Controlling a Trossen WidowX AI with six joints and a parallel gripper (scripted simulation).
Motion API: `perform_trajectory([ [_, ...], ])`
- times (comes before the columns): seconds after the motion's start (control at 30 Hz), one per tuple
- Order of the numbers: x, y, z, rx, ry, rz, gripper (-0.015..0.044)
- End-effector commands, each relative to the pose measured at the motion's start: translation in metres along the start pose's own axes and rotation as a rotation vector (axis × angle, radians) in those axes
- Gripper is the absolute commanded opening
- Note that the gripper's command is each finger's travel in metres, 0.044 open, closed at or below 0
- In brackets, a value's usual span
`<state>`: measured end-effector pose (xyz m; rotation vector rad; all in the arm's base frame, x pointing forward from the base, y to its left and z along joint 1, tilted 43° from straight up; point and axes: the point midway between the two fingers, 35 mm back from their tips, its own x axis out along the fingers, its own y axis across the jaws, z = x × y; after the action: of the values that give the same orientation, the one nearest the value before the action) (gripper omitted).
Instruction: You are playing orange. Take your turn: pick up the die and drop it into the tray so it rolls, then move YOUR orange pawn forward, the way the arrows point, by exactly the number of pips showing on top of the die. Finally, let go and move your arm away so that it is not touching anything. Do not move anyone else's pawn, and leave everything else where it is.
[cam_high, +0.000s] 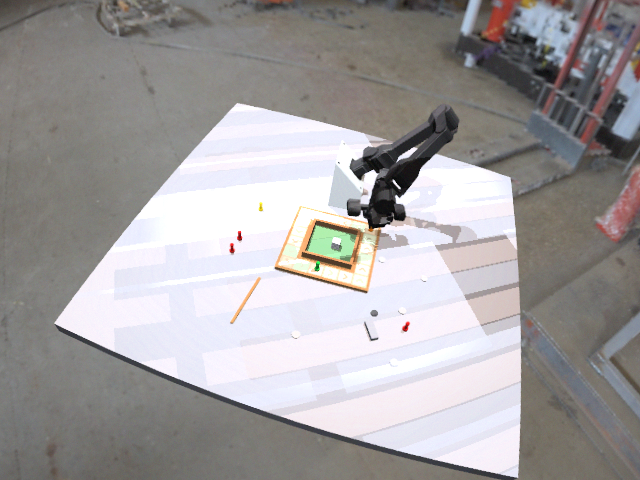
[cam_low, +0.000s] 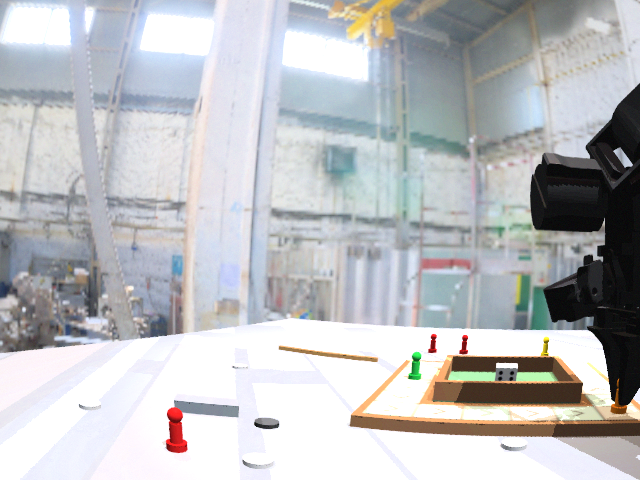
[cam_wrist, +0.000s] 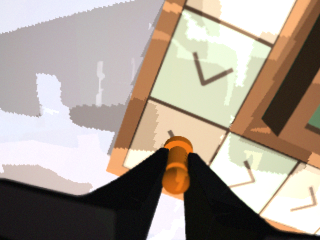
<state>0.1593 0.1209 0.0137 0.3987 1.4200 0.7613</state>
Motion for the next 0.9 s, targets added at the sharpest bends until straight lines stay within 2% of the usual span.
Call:
perform_trajectory([
  [0.0, -0.005, -0.001, 0.002, 0.005, -0.001, -0.001, 0.0],
  [0.87, -0.116, -0.004, 0.001, 0.007, 0.003, -0.008, 0.0],
])
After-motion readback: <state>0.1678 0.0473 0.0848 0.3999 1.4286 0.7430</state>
